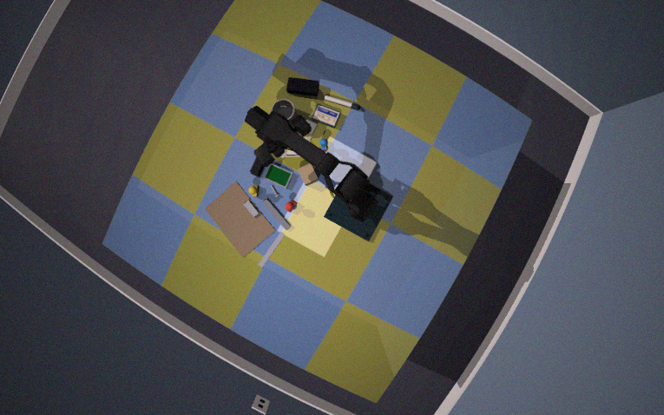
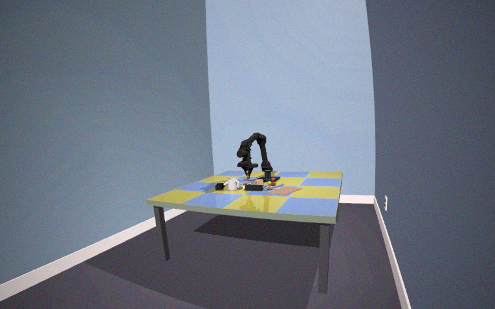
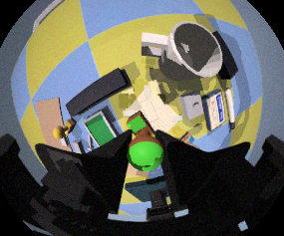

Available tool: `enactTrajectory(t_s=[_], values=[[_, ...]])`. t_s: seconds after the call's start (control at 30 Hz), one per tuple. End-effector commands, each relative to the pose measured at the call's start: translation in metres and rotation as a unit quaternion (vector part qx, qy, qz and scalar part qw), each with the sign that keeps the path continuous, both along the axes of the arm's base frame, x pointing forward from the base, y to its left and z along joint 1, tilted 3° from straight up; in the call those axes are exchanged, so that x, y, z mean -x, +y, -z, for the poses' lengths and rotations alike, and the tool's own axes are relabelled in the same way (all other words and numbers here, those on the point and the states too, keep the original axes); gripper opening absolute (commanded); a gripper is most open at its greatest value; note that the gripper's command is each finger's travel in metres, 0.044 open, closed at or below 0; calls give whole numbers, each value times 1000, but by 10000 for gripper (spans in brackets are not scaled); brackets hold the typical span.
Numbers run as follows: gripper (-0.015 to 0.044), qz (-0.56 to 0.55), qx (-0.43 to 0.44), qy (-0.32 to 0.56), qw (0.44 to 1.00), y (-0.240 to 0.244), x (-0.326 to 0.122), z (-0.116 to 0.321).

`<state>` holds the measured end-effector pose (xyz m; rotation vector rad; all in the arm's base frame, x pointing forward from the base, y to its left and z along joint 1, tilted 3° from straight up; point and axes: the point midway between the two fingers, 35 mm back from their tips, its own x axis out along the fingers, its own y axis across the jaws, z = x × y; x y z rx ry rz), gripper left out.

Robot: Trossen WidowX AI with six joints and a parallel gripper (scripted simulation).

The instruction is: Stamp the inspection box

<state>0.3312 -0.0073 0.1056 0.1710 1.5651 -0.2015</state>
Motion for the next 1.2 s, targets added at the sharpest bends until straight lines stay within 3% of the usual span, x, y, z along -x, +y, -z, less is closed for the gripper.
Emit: enactTrajectory(t_s=[0.0, 1.17], values=[[0, 59, 4, 2, 998, -12, 0, 1], [0, 70, 6, 0, 998, -14, -2, 22]])
